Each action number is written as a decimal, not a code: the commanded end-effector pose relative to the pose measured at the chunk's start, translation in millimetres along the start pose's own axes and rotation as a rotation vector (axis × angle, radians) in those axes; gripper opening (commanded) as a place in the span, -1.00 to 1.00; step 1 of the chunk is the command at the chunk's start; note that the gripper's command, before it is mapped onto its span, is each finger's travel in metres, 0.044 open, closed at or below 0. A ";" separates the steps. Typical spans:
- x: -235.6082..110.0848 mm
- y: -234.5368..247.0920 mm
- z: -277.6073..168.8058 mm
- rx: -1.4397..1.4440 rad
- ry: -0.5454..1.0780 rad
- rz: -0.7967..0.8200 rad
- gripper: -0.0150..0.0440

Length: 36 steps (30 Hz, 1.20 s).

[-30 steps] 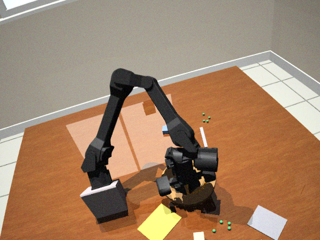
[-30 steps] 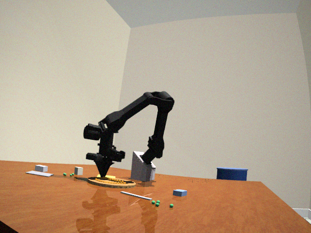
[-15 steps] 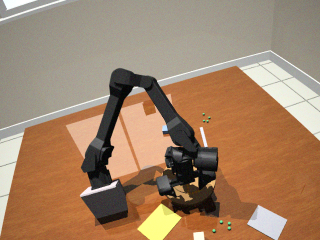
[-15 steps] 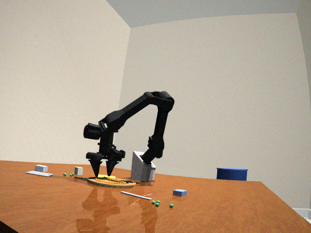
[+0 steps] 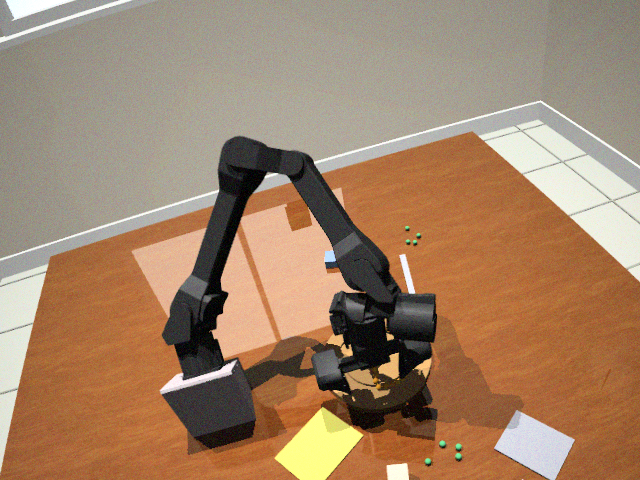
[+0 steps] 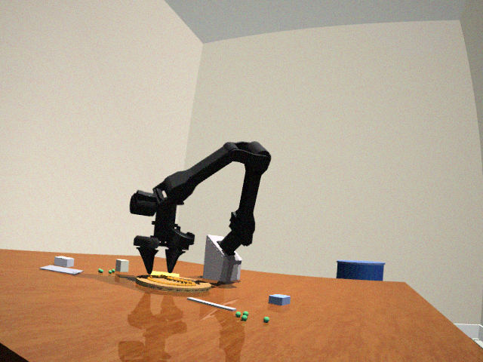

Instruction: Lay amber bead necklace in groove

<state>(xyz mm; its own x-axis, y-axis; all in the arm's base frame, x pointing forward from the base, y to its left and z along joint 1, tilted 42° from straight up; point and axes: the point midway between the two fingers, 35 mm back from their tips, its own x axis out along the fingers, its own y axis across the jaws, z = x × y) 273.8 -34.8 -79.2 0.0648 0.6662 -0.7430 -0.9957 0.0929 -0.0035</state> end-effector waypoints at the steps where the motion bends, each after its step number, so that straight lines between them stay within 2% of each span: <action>1: -0.1 0.6 -0.5 -0.002 0.004 0.004 1.00; 11: -0.1 0.6 -0.5 -0.002 0.004 0.004 1.00; 18: -31.1 -3.3 9.6 0.095 0.005 0.004 0.38; 23: -28.1 -3.4 10.0 0.098 0.005 0.004 -0.07; 27: -16.1 -3.2 10.1 0.098 0.004 0.004 -0.08; 28: -24.4 -5.3 9.3 0.091 0.006 -0.005 -0.08; 36: -15.6 -5.1 9.4 0.093 0.006 -0.003 -0.08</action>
<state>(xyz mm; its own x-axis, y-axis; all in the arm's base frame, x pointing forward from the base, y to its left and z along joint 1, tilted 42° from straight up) 278.7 -42.7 -58.0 0.0693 0.6587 -0.7492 -0.9854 0.1624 0.0517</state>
